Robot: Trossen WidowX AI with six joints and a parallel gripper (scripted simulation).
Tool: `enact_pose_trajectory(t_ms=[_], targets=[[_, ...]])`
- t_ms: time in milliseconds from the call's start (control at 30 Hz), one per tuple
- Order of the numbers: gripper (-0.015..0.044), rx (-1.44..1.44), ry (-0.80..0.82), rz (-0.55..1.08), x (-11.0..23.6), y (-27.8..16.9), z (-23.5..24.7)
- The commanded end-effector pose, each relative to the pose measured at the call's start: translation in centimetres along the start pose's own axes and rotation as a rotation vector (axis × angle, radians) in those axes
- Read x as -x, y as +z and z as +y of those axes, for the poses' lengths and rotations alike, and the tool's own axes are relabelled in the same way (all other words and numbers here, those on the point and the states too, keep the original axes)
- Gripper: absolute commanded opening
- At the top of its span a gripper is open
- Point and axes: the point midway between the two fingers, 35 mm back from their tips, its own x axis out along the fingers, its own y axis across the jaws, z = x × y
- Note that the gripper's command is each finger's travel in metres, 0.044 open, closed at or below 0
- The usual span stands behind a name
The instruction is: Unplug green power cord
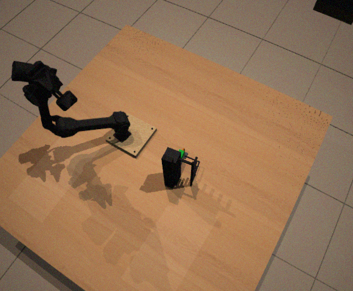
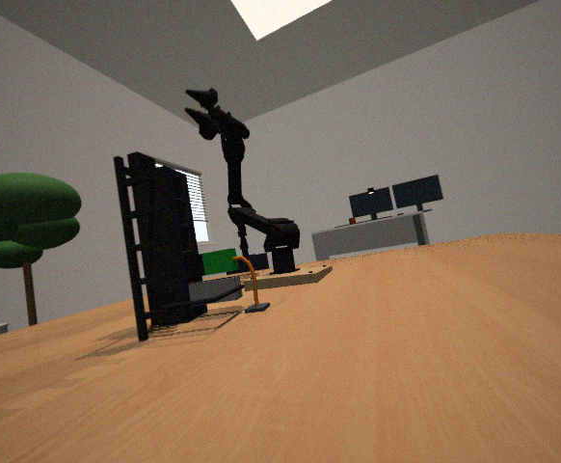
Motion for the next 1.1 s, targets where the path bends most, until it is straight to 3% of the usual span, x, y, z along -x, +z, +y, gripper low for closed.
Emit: enact_pose_trajectory(t_ms=[0,267,500,700,900,1067], targets=[[0.0374,0.018,0.001,0.003,0.0,-0.3,0.0],[0.0164,0.743,0.022,0.133,-1.6,-12.7,-1.5],[0.0160,1.446,-0.013,0.320,-4.5,-23.0,-8.2],[0.0160,1.985,-0.074,0.583,-7.3,-28.5,-17.1],[0.0160,2.407,-0.125,0.988,-9.3,-30.6,-27.4],[0.0160,2.619,-0.091,1.464,-9.5,-30.5,-36.0]])
